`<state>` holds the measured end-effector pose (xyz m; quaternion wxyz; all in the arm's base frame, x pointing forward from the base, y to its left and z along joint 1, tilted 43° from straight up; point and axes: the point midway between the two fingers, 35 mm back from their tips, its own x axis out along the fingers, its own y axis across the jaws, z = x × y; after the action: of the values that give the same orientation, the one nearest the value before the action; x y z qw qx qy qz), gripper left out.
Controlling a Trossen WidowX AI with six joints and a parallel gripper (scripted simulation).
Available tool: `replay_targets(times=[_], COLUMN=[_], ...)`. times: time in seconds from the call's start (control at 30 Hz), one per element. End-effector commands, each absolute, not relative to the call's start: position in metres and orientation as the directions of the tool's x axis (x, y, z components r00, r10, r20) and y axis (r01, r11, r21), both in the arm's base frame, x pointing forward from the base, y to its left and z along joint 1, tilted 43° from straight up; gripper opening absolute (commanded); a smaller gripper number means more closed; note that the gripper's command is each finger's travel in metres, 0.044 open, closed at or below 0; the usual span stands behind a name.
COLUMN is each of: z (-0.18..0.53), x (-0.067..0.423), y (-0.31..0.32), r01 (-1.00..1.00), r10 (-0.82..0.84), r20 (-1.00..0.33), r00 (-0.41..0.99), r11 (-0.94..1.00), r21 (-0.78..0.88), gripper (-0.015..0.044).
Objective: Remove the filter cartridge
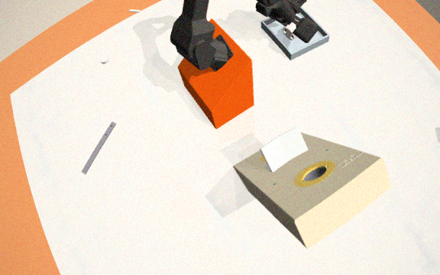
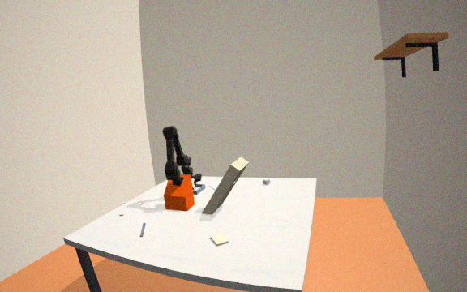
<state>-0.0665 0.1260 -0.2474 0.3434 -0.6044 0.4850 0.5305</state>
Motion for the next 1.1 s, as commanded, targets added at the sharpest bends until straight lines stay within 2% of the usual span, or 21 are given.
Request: replay_targets(times=[0.0, 0.03, 0.23, 0.47, 1.07], z=[-0.247, -0.247, -0.243, -0.195, -0.207], x=[-0.067, -0.067, -0.068, -0.074, -0.075], y=[0.126, 0.126, 0.132, 0.173, 0.165], r01=[-0.951, -0.951, -0.951, -0.951, -0.952], r10=[-0.221, -0.221, -0.221, -0.221, -0.216], r20=[-0.975, -0.975, -0.975, -0.975, -0.976], r00=[-0.033, -0.033, -0.033, -0.033, -0.04], r11=[-0.294, -0.294, -0.294, -0.294, -0.289], r21=[0.099, 0.099, 0.099, 0.098, 0.103], gripper=[0.042, 0.044, 0.044, 0.044, 0.044])
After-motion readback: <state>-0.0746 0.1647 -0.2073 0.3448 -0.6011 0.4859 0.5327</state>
